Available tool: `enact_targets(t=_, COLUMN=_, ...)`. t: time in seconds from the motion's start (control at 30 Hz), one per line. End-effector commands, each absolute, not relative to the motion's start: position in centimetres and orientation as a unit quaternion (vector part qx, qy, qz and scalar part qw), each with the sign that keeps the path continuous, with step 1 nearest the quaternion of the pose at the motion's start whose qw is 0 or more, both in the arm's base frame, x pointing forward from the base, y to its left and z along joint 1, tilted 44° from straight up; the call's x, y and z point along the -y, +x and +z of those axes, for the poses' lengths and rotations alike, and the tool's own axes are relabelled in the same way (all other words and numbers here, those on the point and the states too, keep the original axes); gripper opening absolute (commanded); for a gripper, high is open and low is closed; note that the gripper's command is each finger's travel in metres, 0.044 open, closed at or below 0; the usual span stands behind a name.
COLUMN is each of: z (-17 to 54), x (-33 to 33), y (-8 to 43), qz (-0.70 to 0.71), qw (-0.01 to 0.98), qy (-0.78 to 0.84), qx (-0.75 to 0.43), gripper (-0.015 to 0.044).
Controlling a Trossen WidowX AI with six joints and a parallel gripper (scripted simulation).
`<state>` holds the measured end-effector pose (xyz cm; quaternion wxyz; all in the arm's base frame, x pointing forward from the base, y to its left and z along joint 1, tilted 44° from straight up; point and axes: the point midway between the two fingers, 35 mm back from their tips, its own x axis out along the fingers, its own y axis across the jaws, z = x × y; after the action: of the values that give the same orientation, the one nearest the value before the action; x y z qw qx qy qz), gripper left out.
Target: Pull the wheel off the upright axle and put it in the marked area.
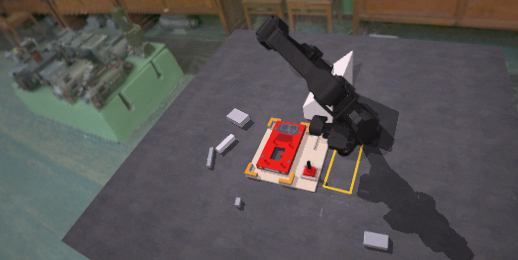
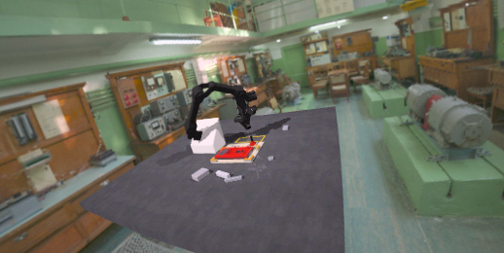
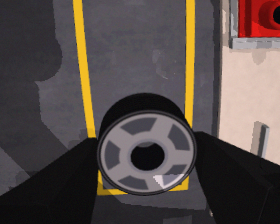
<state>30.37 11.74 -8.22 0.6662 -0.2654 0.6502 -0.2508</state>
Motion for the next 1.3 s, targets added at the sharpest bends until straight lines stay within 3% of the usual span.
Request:
enact_targets(t=0.0, z=-10.0, x=-10.2, y=30.4, qz=-0.252, qw=0.662, qy=-0.271, qx=-0.652, gripper=0.0000)
enact_targets(t=0.4, z=-13.8, x=-6.3, y=30.2, qz=-0.254, qw=0.661, qy=-0.272, qx=-0.651, gripper=0.0000)
enact_targets(t=0.77, z=-13.3, x=-6.5, y=30.2, qz=-0.257, qw=0.659, qy=-0.268, qx=-0.654, gripper=0.0289)
enact_targets(t=1.13, z=-9.2, x=-10.6, y=30.1, qz=-0.253, qw=0.662, qy=-0.271, qx=-0.652, gripper=0.0300)
enact_targets(t=1.27, z=-7.5, x=-10.9, y=27.1, qz=-0.250, qw=0.661, qy=-0.274, qx=-0.653, gripper=0.0405)
